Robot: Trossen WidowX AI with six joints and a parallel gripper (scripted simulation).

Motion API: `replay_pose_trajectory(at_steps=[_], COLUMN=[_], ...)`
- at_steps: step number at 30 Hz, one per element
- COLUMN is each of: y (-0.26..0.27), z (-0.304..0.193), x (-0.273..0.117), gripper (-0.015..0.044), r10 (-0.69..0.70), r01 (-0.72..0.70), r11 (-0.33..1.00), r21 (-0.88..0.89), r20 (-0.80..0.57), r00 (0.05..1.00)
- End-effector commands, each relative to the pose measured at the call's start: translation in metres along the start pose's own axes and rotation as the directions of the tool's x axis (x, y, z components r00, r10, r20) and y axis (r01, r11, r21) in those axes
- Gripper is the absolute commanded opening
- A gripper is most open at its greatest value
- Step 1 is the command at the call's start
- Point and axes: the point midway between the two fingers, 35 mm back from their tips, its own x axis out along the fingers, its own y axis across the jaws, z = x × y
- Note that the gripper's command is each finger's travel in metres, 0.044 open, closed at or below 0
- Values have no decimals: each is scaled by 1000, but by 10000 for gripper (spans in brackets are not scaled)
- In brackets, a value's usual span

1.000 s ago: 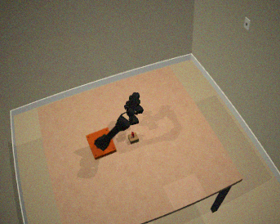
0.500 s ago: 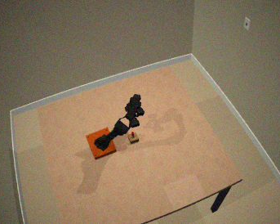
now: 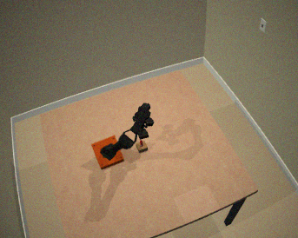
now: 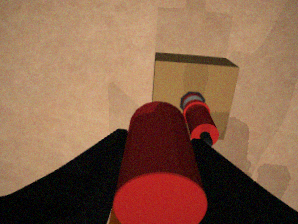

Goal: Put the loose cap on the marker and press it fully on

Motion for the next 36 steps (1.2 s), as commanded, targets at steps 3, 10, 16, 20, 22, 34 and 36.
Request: replay_pose_trajectory(at_steps=[3,10,16,20,22,34,36], y=[-16,-30,-30,-30,-30,-30,-30], z=[-6,-12,-12,-12,-12,-11,-11], x=[-4,-9,-3,-1,1,21,24], gripper=[0,0,0,0,0,0,0], r10=[-9,-10,-10,-10,-10,-10,-10], r01=[9,10,10,10,10,10,10], r11=[1000,1000,1000,1000,1000,1000,1000], r21=[-10,-10,-10,-10,-10,-10,-10], r20=[0,-1,-1,-1,-1,0,0], r00=[1000,1000,1000,1000,1000,1000,1000])
